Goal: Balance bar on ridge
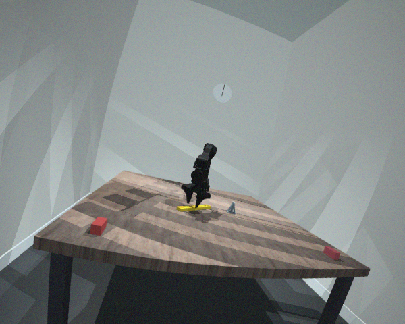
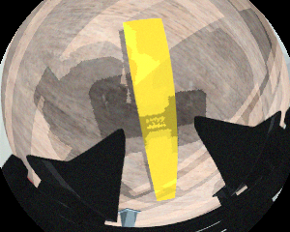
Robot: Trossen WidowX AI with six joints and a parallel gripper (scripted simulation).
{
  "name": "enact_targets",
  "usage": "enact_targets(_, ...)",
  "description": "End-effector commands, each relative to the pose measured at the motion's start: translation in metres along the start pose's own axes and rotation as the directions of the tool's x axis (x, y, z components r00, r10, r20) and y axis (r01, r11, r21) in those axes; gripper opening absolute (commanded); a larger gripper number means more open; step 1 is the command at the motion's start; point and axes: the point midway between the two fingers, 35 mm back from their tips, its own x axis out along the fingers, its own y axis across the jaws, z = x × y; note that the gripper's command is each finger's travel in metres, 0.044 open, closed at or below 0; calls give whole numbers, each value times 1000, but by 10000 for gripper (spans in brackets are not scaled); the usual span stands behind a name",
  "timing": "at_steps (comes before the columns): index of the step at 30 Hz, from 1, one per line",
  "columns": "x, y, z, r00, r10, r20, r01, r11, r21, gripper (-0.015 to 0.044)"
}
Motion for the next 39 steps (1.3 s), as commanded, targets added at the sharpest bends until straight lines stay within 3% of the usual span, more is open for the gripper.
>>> enact_targets(1,7,0,-1,1000,1,-5,-1,1000,-6,315)
enact_targets(19,16,0,-1,1000,1,-5,-1,1000,-6,315)
enact_targets(25,16,-1,-1,1000,-3,-5,3,1000,0,158)
enact_targets(32,16,-1,-1,1000,-3,-5,3,1000,0,111)
enact_targets(36,9,0,0,1000,-3,-5,3,1000,0,6)
enact_targets(39,2,1,1,1000,-3,-5,3,1000,-1,0)
